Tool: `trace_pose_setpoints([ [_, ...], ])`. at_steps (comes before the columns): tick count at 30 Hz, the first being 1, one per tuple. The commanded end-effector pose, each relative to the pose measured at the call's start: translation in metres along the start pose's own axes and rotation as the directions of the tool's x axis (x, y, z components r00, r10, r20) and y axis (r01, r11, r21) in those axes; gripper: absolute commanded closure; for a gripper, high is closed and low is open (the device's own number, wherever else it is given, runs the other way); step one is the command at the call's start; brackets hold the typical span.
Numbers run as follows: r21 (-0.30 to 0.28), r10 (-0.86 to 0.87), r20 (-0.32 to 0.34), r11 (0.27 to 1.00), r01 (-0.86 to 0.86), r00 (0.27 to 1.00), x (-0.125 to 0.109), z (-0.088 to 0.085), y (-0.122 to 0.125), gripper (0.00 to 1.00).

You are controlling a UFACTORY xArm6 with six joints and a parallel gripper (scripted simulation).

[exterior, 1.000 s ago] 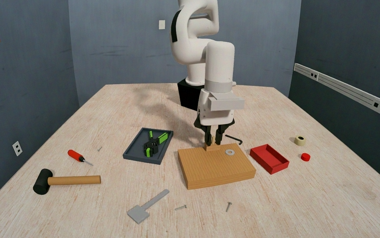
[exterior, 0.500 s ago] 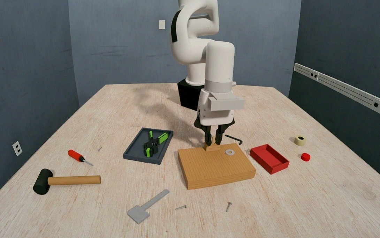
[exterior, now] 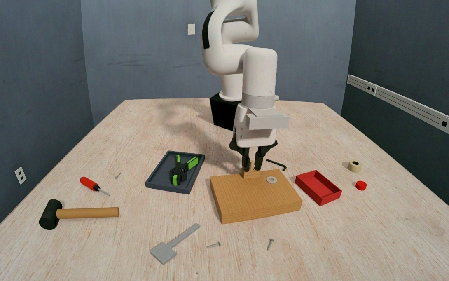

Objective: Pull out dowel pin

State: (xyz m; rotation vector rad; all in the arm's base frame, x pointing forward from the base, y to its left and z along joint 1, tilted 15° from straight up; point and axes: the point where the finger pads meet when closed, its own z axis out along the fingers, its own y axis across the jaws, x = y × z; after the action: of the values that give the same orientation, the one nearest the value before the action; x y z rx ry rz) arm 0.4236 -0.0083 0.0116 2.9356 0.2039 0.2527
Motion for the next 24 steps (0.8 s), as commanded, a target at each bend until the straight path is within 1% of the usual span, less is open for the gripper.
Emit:
trace_pose_setpoints([
  [1,0.0,0.0,-0.003,1.0,0.0,1.0,0.001,-0.003,0.0,0.72],
  [14,0.0,0.0,-0.003,1.0,0.0,1.0,0.001,-0.018,0.0,0.72],
  [16,0.0,0.0,-0.003,1.0,0.0,1.0,0.001,-0.018,0.0,0.72],
  [24,0.0,0.0,-0.003,1.0,0.0,1.0,0.001,-0.031,0.0,0.72],
])
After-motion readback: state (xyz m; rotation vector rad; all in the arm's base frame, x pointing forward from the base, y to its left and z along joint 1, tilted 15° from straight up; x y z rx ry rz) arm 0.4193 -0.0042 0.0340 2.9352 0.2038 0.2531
